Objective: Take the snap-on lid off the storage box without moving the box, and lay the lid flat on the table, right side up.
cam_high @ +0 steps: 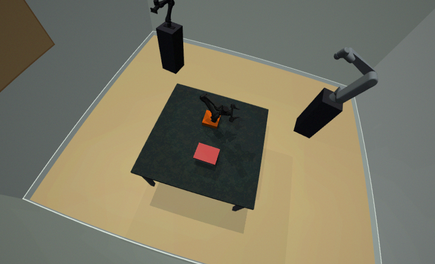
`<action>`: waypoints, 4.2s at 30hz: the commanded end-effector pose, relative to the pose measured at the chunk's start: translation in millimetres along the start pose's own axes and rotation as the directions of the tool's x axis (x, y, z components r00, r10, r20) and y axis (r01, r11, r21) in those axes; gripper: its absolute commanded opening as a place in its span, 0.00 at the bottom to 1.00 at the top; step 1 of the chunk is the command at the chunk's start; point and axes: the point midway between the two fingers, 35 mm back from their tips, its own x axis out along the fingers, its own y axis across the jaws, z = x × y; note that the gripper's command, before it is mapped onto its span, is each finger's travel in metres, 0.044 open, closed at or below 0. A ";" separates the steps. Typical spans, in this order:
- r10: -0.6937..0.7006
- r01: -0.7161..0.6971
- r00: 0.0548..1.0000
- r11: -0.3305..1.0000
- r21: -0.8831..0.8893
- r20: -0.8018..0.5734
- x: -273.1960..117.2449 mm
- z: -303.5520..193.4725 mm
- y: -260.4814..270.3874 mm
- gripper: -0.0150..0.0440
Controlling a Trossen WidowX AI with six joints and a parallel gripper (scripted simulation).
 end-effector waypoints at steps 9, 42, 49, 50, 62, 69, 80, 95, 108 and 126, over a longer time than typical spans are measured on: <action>0.286 -0.102 0.950 0.669 0.737 -0.128 -10.7 -30.3 57.5 0.65; 0.915 0.904 0.337 -0.380 -0.195 -0.221 -132.4 -69.7 200.2 0.65; 0.969 0.743 0.168 -0.246 -0.623 -0.183 -167.4 -67.0 218.0 0.65; 0.973 0.707 0.148 -0.229 -0.669 -0.177 -171.6 -66.5 219.7 0.65; 0.992 0.166 -0.074 -0.086 -0.982 -0.100 -219.6 -57.2 235.1 0.65; 0.977 -0.273 -0.210 -0.096 -0.957 -0.038 -250.4 -48.6 240.4 0.65; 0.973 -0.345 -0.227 -0.109 -0.932 -0.030 -254.1 -47.3 240.8 0.65; 0.973 -0.345 -0.227 -0.109 -0.932 -0.030 -254.1 -47.3 240.8 0.65; 0.973 -0.345 -0.227 -0.109 -0.932 -0.030 -248.3 -11.9 278.8 0.65; 0.973 -0.344 -0.227 -0.110 -0.932 -0.031 -254.4 -15.7 305.3 0.65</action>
